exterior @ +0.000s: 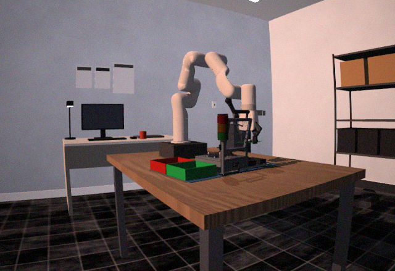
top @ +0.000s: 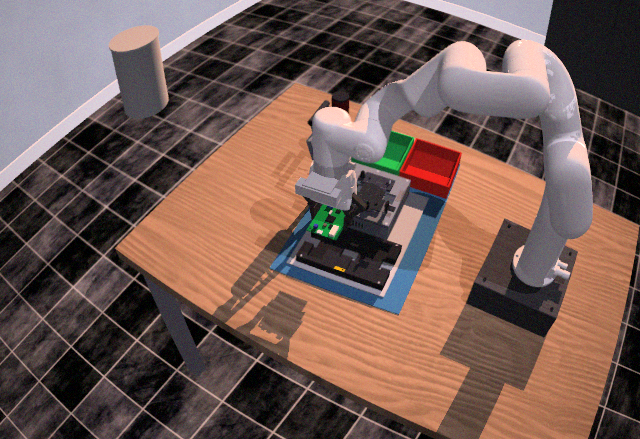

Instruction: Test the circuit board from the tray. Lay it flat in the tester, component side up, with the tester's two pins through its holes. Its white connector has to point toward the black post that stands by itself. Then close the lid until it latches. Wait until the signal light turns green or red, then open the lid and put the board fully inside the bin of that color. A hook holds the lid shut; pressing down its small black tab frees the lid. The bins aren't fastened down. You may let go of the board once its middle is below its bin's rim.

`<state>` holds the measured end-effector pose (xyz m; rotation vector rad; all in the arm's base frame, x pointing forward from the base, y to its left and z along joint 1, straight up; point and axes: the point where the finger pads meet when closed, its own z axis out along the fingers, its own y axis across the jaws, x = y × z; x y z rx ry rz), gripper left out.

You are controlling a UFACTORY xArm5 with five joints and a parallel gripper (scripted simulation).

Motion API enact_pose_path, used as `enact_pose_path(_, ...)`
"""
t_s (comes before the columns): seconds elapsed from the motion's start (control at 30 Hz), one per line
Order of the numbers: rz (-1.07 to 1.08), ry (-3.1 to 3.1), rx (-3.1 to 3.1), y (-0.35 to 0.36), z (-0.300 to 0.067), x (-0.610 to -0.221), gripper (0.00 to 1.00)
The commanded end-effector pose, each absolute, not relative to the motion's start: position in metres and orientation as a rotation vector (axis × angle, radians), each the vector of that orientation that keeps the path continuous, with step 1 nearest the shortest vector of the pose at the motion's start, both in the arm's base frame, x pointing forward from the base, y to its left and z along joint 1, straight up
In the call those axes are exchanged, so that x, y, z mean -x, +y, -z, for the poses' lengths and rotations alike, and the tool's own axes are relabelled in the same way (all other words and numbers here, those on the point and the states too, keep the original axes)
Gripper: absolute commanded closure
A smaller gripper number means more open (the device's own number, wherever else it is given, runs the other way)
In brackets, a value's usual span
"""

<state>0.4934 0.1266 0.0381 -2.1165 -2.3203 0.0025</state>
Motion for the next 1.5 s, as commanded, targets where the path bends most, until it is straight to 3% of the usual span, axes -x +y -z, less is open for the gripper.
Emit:
enact_pose_path(0.0,0.004,-2.322,2.118,0.127,-0.04,-0.495,0.21)
enact_pose_path(0.67,0.004,-2.322,2.118,0.116,-0.041,-0.493,0.21)
enact_pose_path(1.47,0.003,-2.323,2.119,0.003,-0.049,-0.477,0.21)
